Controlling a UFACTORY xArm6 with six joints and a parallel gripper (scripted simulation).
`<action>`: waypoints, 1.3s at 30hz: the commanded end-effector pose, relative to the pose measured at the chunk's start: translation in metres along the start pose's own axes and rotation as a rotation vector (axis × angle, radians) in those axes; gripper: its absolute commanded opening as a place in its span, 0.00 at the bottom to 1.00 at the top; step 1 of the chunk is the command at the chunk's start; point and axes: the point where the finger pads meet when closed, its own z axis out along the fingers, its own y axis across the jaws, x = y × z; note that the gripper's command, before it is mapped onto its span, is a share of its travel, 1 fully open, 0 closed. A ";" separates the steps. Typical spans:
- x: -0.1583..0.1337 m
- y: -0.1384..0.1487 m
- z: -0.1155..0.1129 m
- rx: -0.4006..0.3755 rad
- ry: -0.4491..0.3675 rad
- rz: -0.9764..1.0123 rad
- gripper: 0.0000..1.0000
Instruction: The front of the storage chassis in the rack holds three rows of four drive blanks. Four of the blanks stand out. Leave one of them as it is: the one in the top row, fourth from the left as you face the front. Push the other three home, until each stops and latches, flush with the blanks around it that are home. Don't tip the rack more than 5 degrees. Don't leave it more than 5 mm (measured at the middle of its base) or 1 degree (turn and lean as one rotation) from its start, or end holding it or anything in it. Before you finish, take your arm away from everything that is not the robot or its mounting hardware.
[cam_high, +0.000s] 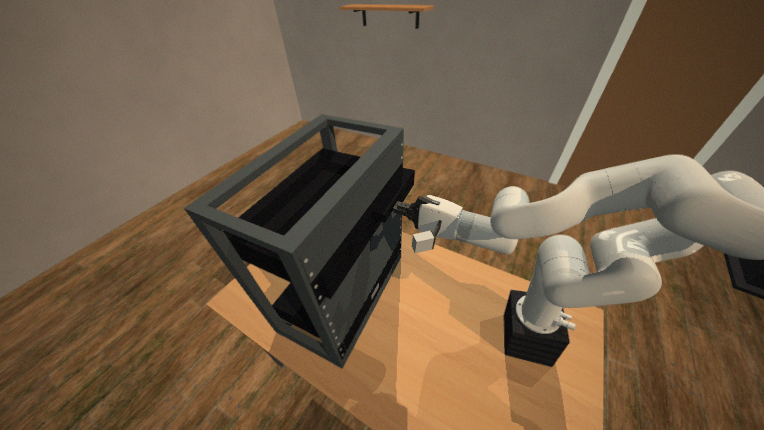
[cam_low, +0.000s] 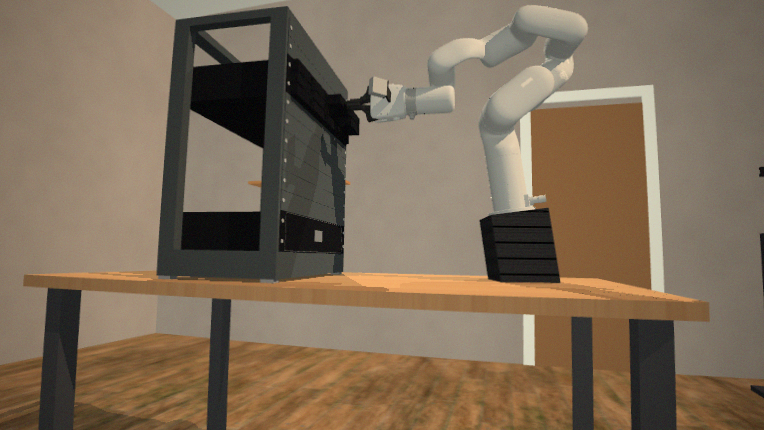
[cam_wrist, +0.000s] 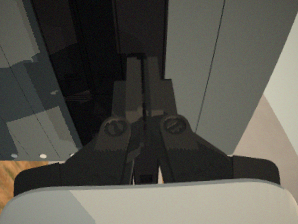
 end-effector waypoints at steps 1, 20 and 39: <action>0.000 0.002 0.003 -0.003 0.000 0.000 0.00; 0.000 0.002 0.013 -0.003 0.000 0.000 0.00; 0.000 0.002 0.022 -0.003 0.000 0.000 0.00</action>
